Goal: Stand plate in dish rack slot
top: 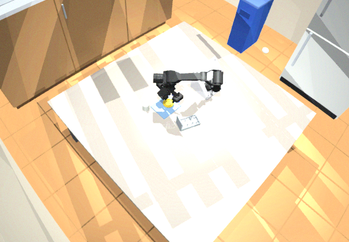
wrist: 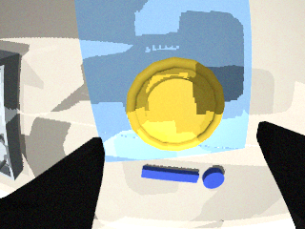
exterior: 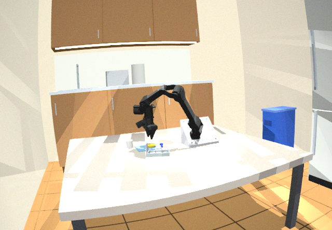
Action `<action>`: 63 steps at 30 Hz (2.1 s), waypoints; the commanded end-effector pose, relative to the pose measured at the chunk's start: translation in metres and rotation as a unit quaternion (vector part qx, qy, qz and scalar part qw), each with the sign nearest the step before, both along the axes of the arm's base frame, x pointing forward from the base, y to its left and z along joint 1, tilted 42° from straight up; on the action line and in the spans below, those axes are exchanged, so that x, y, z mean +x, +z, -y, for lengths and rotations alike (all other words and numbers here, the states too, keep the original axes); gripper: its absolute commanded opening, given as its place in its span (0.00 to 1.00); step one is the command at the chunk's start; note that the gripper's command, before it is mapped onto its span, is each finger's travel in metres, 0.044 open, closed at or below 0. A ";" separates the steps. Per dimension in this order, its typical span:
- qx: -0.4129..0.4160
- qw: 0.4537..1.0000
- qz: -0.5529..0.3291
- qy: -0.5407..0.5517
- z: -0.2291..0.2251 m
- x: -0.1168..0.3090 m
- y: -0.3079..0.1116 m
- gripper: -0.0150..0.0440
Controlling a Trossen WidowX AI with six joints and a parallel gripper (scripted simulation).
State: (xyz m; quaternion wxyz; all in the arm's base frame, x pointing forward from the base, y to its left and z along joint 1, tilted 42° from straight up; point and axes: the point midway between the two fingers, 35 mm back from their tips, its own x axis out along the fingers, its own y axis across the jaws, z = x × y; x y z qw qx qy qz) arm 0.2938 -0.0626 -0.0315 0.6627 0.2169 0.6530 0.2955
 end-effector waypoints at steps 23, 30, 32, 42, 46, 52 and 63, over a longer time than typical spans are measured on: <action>-0.006 1.000 0.004 0.024 -0.018 -0.003 -0.023 0.93; -0.006 1.000 0.004 0.024 -0.025 -0.004 -0.031 0.93; -0.006 1.000 0.004 0.024 -0.028 -0.004 -0.033 0.93; -0.005 1.000 0.004 0.024 -0.038 -0.005 -0.043 0.93; -0.005 1.000 0.004 0.024 -0.038 -0.005 -0.044 0.92; -0.005 1.000 0.004 0.024 -0.038 -0.005 -0.044 0.91; -0.005 1.000 0.004 0.024 -0.038 -0.005 -0.044 0.75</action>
